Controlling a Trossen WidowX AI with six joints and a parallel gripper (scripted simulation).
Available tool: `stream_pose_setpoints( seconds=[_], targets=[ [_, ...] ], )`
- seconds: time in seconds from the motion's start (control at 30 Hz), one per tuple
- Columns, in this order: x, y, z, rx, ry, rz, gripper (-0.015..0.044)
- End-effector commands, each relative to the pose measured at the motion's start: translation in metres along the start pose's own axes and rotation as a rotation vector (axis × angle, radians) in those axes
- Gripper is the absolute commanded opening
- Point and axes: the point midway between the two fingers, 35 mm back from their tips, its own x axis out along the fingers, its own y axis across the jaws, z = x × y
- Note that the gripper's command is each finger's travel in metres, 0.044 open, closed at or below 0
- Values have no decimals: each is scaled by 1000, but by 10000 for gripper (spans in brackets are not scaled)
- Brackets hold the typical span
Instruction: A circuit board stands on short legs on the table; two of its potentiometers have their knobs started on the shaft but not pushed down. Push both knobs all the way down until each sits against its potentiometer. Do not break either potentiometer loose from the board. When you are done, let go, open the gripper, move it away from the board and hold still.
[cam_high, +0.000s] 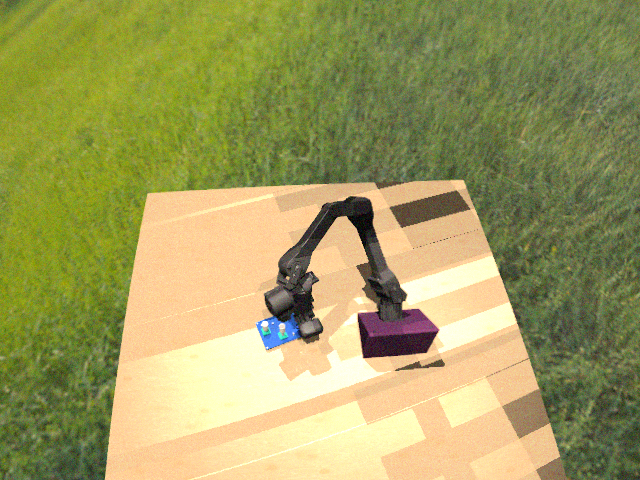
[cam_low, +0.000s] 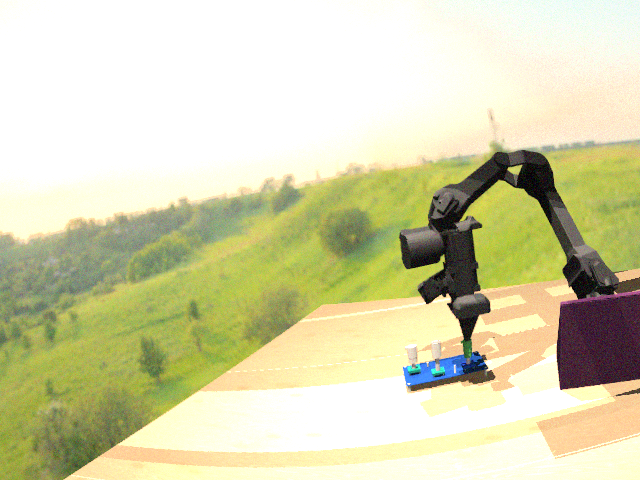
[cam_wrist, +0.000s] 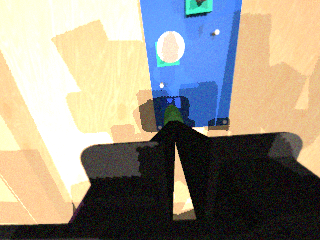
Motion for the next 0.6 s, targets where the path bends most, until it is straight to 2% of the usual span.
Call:
stream_pose_setpoints(
  seconds=[0.0,0.57],
  targets=[
    [0,0,0,-4,1,-5,0],
    [3,0,0,-4,1,-5,0]
  ],
)
